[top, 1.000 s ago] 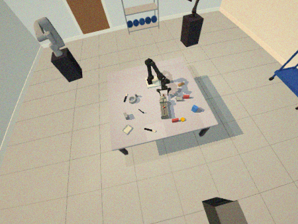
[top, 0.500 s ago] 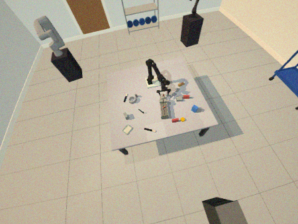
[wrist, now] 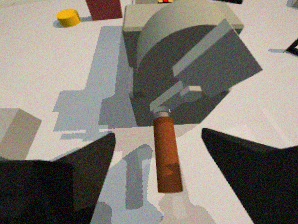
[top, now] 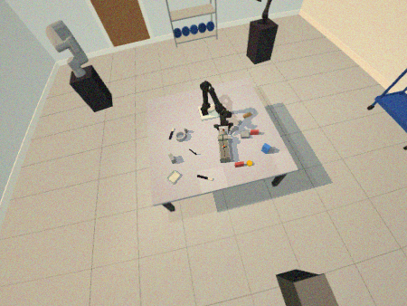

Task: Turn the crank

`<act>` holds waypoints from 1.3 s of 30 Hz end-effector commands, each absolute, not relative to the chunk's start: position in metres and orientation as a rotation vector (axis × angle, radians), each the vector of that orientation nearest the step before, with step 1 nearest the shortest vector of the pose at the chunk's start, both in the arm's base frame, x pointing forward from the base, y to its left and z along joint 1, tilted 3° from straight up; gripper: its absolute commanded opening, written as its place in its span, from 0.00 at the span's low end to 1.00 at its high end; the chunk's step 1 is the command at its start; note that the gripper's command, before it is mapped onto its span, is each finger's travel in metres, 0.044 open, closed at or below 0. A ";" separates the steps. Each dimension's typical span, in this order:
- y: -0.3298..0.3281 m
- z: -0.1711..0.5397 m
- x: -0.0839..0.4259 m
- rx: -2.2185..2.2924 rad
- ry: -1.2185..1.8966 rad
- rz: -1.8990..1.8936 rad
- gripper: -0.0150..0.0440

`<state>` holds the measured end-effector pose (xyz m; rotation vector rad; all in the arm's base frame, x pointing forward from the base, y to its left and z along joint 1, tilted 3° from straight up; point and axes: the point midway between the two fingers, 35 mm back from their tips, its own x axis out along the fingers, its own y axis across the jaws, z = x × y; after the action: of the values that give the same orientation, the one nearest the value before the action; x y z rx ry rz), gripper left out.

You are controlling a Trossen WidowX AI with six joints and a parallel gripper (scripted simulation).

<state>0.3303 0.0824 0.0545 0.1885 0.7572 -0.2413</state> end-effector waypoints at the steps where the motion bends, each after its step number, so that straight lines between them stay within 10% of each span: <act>1: 0.081 0.050 0.328 0.184 0.764 -0.249 0.82; 14: 0.081 0.050 0.328 0.184 0.764 -0.249 0.25; 39: 0.086 0.057 0.330 0.185 0.764 -0.248 0.25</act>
<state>0.3293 0.0816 0.0529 0.1815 0.7692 -0.2556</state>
